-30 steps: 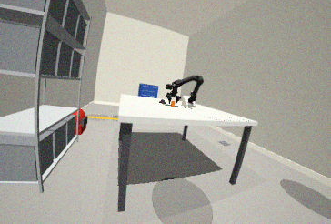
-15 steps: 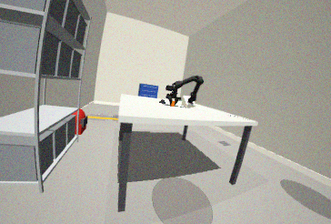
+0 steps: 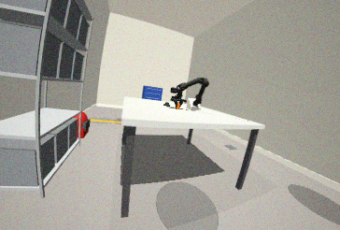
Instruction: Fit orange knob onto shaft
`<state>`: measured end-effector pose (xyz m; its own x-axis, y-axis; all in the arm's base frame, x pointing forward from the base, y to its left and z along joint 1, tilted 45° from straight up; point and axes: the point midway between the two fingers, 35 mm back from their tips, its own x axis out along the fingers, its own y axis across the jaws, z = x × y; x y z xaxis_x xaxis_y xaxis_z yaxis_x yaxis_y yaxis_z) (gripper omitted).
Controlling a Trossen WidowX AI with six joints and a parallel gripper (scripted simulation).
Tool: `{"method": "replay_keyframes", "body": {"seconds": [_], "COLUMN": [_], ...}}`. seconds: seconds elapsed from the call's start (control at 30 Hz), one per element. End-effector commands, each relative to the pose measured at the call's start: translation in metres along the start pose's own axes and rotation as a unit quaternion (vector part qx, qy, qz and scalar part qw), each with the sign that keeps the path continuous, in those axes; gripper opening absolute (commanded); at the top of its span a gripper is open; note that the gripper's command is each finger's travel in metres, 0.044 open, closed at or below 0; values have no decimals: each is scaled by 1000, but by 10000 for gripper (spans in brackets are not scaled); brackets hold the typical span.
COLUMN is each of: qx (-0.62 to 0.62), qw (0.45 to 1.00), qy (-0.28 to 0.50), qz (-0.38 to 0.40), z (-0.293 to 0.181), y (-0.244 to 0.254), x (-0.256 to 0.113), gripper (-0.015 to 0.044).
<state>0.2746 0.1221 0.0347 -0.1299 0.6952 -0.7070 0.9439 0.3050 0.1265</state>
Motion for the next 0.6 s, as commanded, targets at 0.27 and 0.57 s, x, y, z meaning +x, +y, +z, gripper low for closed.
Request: {"method": "replay_keyframes", "body": {"seconds": [0.27,0.57], "qx": [-5,-6], "qw": [1000,1000], "qy": [-9,-12], "qz": [7,8], "z": [6,8], "y": [9,11], "x": [-37,-65], "gripper": [0,0]}}
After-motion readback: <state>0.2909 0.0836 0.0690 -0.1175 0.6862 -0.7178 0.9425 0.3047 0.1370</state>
